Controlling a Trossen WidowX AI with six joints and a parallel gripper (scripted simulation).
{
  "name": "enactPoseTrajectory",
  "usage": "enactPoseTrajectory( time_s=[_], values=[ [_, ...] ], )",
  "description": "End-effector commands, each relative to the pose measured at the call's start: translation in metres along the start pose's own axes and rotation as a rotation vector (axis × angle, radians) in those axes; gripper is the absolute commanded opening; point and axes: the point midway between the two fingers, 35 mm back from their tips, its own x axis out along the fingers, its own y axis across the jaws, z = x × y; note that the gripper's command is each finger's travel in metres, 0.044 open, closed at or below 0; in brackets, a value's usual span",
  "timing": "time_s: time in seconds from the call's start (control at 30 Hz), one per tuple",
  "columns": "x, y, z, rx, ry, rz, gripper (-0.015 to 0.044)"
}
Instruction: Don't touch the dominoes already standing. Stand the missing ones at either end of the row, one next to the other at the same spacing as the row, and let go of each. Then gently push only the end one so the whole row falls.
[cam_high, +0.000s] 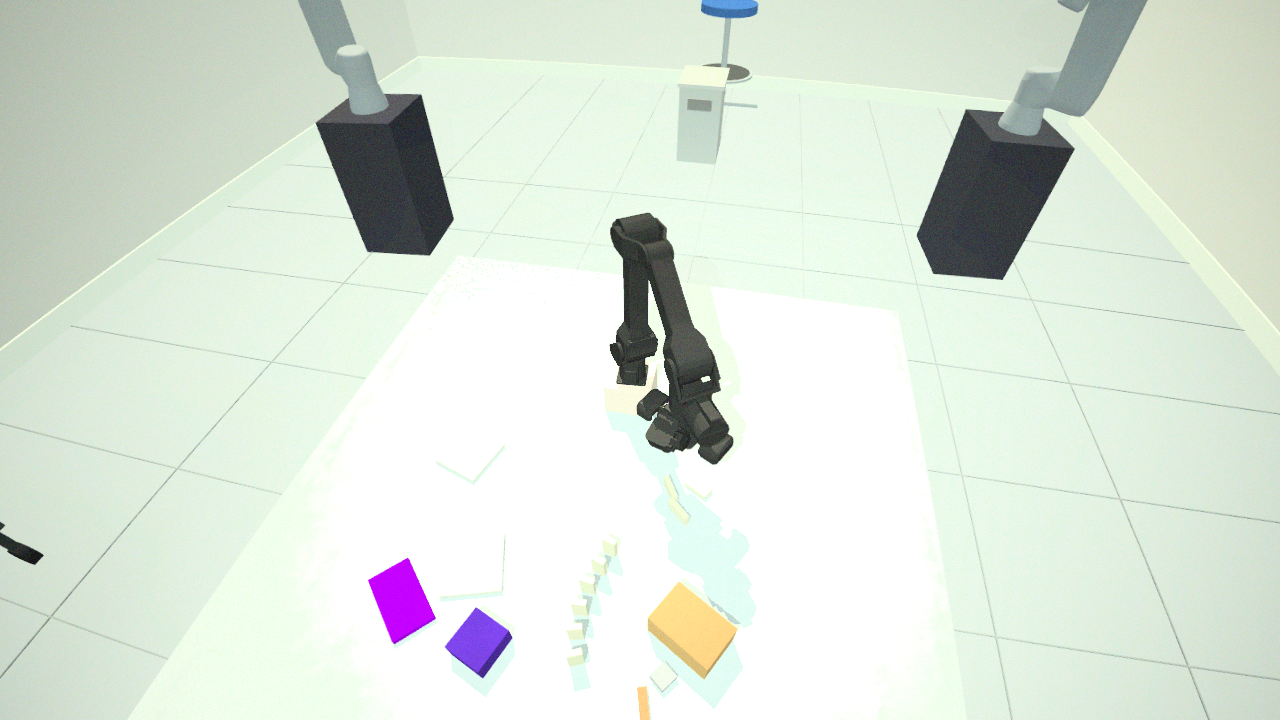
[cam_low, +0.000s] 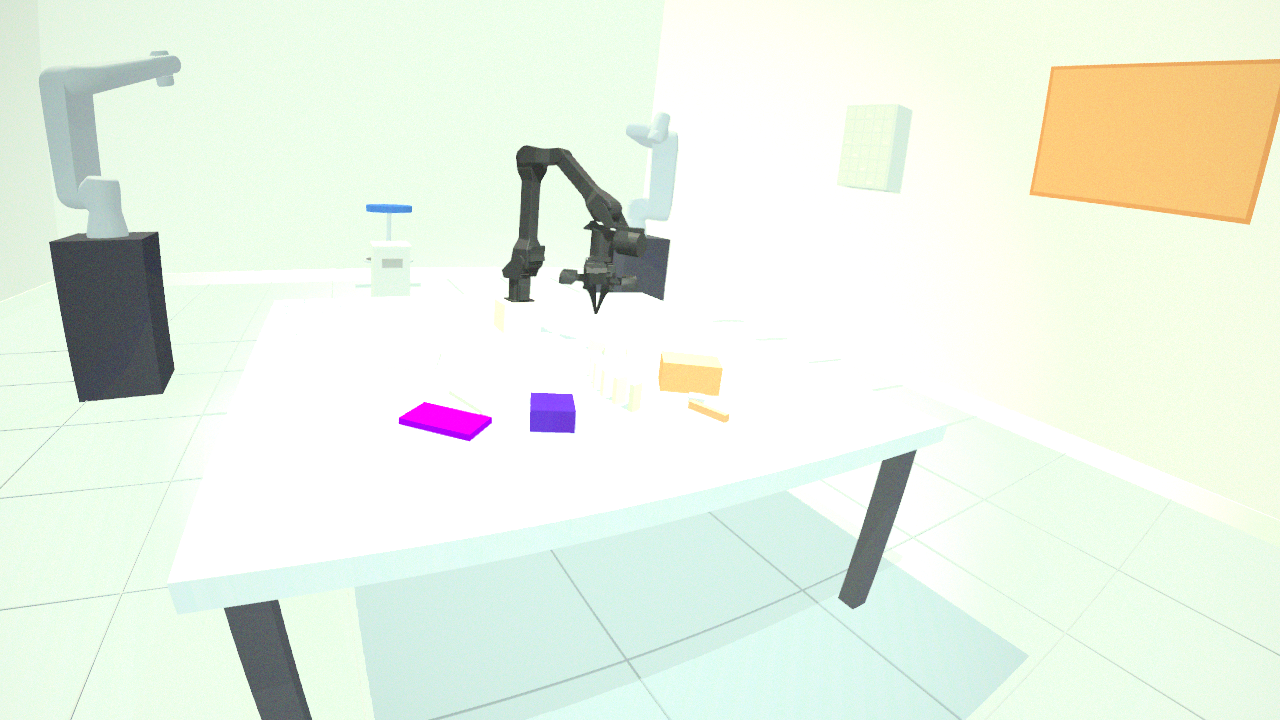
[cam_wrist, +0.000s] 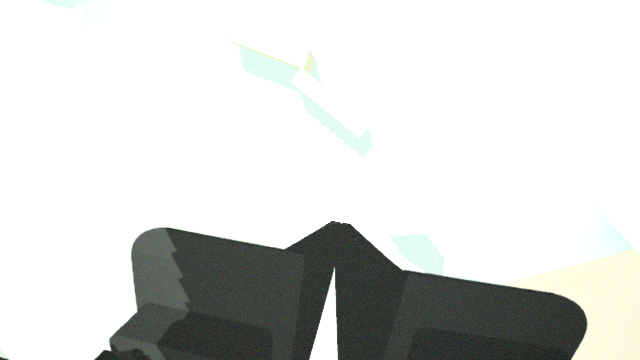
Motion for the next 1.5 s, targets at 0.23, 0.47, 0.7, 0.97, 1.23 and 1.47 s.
enactPoseTrajectory(
  time_s=[0.23,0.47,0.7,0.97,1.23,1.47],
  values=[
    [-0.001,0.004,-0.002,0.01,-0.045,0.006,0.0],
    [-0.001,0.004,-0.002,0.01,-0.045,0.006,0.0],
    [-0.001,0.004,-0.002,0.01,-0.045,0.006,0.0],
    [-0.001,0.004,-0.002,0.01,-0.045,0.006,0.0],
    [-0.001,0.004,-0.002,0.01,-0.045,0.006,0.0],
    [0.01,0.007,-0.001,0.01,-0.045,0.006,0.0]
  ],
)
